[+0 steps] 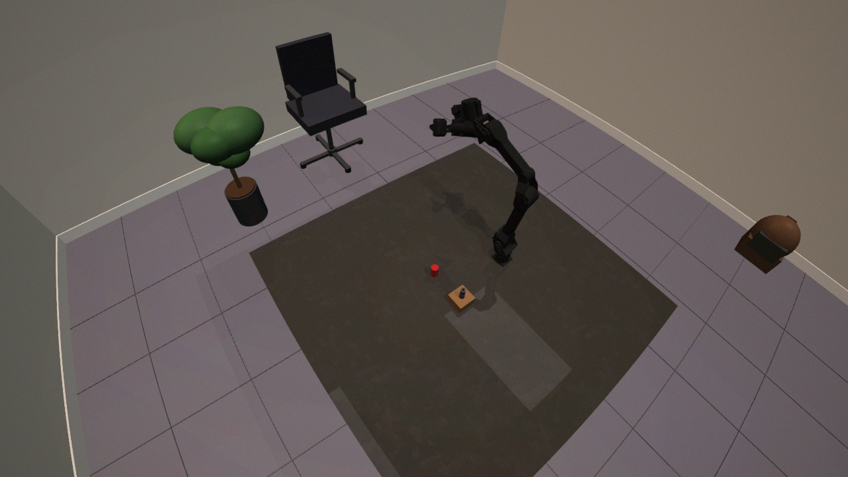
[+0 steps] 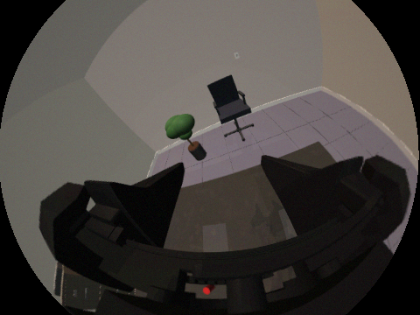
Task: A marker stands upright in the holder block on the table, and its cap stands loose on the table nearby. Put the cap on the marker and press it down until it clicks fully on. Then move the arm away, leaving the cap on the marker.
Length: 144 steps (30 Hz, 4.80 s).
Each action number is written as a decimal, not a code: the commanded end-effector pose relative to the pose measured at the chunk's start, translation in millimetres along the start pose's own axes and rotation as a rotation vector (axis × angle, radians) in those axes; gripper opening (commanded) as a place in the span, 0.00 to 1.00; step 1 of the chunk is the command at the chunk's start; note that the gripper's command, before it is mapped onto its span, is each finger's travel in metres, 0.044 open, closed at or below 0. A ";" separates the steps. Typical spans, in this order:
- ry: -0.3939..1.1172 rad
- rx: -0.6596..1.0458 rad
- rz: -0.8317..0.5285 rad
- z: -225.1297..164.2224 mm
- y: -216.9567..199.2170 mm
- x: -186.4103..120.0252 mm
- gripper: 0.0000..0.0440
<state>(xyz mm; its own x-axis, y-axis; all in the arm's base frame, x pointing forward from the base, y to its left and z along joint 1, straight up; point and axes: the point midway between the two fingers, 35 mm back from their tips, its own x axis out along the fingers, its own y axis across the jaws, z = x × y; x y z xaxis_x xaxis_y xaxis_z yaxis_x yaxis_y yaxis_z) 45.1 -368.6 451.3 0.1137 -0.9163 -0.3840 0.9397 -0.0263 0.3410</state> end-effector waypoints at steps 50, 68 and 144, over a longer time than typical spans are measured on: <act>0.423 -0.019 -0.032 -152.0 57.5 45.3 0.63; 0.544 -0.028 -0.077 -205.1 74.4 52.4 0.68; 0.990 -0.127 -0.315 -410.4 114.9 3.8 0.70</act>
<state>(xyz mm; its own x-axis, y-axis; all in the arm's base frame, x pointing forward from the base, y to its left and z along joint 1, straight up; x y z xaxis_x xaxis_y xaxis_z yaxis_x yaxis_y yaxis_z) 285.2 -218.6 143.2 0.0323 -0.1640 -0.9859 0.9926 -0.1099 0.0508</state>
